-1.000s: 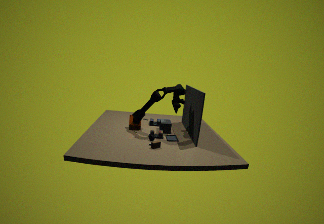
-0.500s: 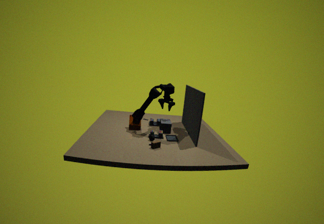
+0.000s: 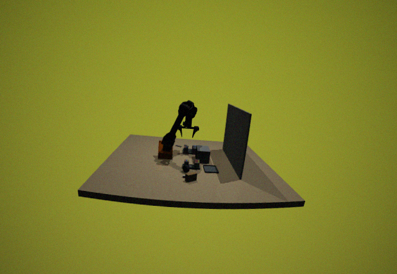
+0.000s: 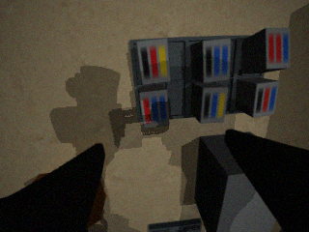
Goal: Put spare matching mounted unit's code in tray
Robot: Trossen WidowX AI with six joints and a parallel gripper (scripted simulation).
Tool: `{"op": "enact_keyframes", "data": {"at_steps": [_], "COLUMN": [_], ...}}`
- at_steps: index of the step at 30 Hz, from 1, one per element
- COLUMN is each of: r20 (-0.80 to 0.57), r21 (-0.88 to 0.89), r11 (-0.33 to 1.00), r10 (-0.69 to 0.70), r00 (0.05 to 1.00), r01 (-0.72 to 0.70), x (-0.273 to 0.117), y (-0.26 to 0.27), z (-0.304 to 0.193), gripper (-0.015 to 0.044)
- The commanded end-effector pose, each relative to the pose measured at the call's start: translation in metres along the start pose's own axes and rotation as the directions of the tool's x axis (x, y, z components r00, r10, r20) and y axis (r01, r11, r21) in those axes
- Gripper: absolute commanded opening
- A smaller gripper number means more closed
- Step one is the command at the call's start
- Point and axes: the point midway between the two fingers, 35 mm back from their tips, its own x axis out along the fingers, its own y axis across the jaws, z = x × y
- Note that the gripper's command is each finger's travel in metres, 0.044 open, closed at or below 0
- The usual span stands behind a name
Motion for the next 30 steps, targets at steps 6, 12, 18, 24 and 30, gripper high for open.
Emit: {"op": "enact_keyframes", "data": {"at_steps": [6,12,18,24,30], "r20": [0.0,0.0,0.0,0.0,0.0], "r21": [-0.022,-0.022,-0.022,-0.022,-0.022], "r11": [1.0,1.0,1.0,1.0,1.0], "r10": [0.003,0.003,0.003,0.003,0.003], "r00": [1.0,1.0,1.0,1.0,1.0], "r01": [-0.003,-0.003,-0.003,-0.003,-0.003], "x": [0.039,0.042,0.044,0.054,0.064], "y": [-0.002,-0.002,-0.002,-0.003,-0.003], "z": [-0.003,-0.003,-0.003,-0.002,-0.002], "gripper": [0.03,0.03,0.03,0.03,0.03]}}
